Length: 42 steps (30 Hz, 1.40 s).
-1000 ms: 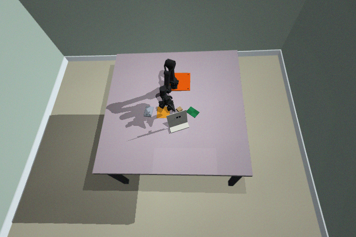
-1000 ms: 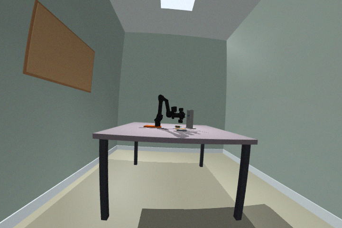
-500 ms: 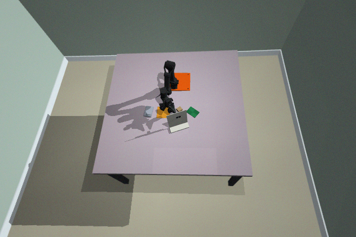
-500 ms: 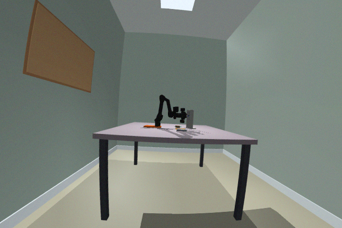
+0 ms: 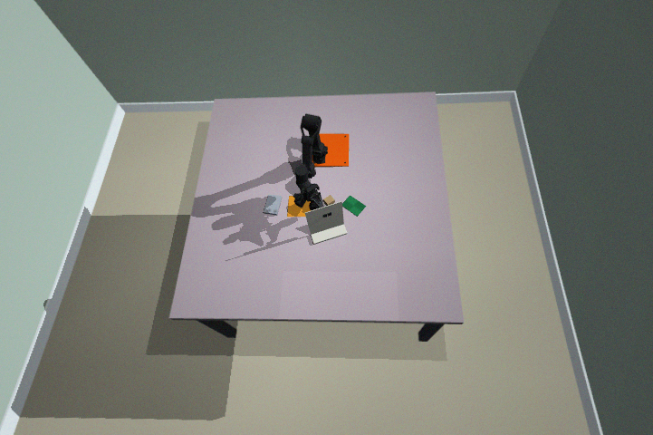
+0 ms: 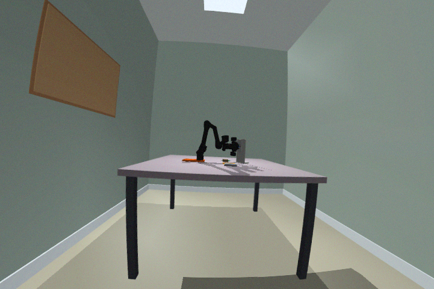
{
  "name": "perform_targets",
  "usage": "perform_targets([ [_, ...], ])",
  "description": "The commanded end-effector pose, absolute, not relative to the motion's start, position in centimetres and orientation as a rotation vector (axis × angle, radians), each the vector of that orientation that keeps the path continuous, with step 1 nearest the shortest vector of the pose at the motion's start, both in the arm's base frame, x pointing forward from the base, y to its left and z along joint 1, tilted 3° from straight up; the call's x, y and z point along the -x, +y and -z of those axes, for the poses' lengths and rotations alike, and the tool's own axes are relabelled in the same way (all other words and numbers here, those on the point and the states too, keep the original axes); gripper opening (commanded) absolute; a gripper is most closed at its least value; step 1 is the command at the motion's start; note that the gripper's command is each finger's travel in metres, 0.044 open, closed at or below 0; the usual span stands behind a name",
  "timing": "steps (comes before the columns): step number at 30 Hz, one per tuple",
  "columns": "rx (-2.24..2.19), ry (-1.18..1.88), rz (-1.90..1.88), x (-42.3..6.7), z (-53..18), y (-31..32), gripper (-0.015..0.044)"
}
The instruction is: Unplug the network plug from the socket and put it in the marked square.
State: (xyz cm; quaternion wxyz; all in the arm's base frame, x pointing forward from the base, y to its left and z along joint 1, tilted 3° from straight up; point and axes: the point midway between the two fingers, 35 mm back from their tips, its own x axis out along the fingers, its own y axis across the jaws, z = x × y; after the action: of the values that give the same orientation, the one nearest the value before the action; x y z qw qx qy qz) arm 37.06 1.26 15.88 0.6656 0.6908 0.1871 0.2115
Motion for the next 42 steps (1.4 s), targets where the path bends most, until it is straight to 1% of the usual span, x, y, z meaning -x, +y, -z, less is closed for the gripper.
perform_targets([
  [1, -1.559, 0.423, -0.472, -37.4, -15.7, 1.3, 0.0104],
  [2, -1.559, 0.423, -0.472, -37.4, -15.7, 1.3, 0.0077],
  [14, -1.559, 0.423, -0.472, -37.4, -15.7, 1.3, 0.0000],
  [42, -1.559, 0.424, -0.471, -35.9, -15.6, 0.9, 0.0000],
])
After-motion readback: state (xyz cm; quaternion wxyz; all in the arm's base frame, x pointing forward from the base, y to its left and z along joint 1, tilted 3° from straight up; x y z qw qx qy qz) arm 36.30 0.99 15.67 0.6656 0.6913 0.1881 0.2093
